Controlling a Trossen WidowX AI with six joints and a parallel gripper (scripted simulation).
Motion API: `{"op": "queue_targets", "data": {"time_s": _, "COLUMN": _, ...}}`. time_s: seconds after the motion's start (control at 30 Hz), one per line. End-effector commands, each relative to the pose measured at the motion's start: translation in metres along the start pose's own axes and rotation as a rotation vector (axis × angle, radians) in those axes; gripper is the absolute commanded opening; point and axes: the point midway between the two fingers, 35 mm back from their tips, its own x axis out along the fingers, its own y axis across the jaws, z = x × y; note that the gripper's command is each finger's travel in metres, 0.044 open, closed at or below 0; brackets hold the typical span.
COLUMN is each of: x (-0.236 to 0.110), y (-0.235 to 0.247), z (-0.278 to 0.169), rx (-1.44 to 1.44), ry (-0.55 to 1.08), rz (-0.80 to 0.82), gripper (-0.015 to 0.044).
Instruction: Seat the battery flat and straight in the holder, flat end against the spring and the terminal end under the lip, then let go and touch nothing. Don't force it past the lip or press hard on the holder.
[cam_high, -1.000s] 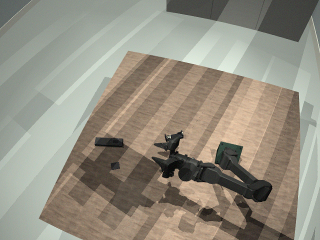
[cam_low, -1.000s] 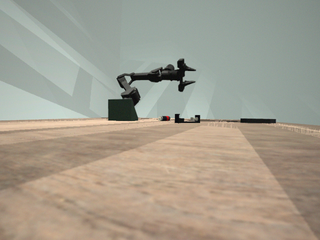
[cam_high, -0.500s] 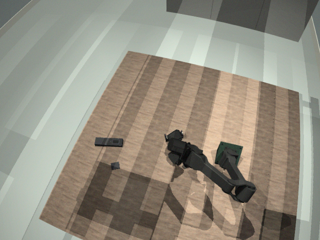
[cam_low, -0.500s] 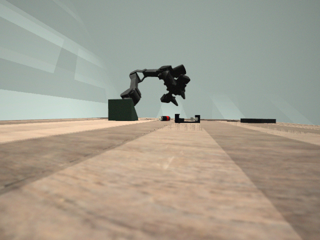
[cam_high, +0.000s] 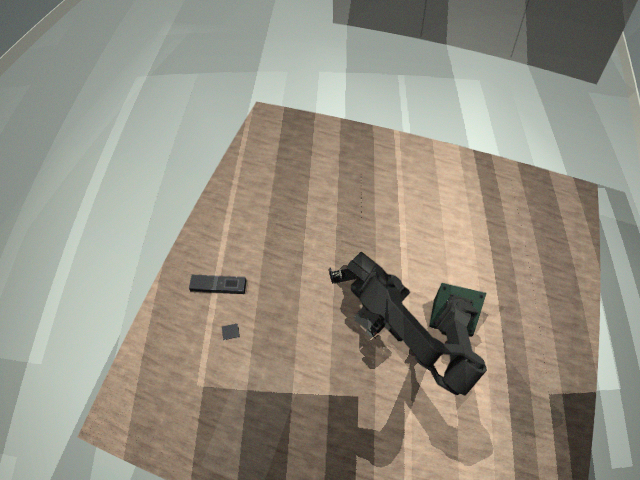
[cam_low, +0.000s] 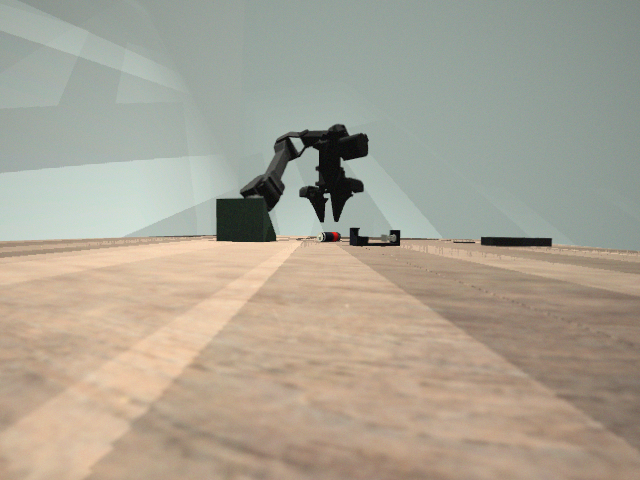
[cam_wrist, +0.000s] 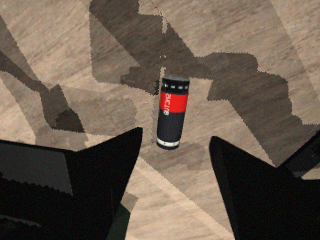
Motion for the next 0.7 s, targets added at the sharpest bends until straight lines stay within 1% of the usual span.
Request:
{"op": "queue_targets", "data": {"time_s": 0.0, "x": -0.002, "y": 0.002, "z": 0.003, "rx": -0.008, "ry": -0.019, "rz": 0.023, "gripper": 0.0246}}
{"op": "queue_targets", "data": {"time_s": 0.67, "x": 0.028, "y": 0.001, "z": 0.004, "rx": -0.008, "ry": -0.018, "rz": 0.020, "gripper": 0.0246}}
